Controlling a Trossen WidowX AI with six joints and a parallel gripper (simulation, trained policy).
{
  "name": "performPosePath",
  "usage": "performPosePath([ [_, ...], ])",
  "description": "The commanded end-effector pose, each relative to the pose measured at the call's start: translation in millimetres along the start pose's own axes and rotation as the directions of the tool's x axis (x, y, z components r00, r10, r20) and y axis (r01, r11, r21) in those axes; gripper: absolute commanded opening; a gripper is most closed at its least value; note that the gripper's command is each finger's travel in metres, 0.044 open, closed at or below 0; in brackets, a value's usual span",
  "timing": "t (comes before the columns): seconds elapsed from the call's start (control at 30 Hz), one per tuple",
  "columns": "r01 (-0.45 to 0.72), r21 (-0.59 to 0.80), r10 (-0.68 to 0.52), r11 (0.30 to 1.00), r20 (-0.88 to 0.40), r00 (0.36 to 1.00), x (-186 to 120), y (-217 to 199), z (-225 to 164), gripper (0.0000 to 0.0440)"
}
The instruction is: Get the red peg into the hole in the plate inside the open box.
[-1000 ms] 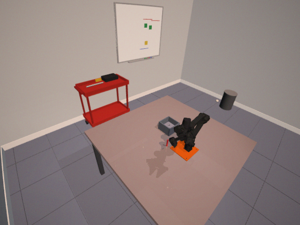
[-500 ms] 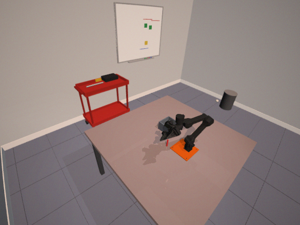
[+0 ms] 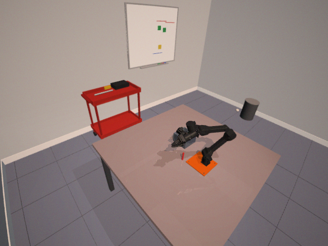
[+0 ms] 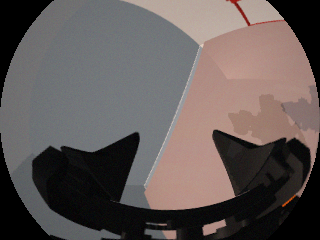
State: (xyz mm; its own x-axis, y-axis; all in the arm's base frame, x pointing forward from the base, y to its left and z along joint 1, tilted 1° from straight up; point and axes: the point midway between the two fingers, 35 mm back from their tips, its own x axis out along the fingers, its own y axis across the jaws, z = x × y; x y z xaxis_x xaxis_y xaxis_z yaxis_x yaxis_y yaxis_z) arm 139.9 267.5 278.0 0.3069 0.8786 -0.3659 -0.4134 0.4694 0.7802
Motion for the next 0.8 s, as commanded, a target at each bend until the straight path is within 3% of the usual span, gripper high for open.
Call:
performPosePath([
  [0.0, 0.104, 0.071, -0.106, 0.992, 0.025, 0.994, -4, -21, 11, 0.044],
  [0.37, 0.391, 0.289, -0.407, 0.874, -0.006, 0.914, -23, -87, 15, 0.044],
  [0.77, 0.622, 0.499, -0.649, 0.603, -0.146, 0.747, -49, -148, -7, 0.044],
])
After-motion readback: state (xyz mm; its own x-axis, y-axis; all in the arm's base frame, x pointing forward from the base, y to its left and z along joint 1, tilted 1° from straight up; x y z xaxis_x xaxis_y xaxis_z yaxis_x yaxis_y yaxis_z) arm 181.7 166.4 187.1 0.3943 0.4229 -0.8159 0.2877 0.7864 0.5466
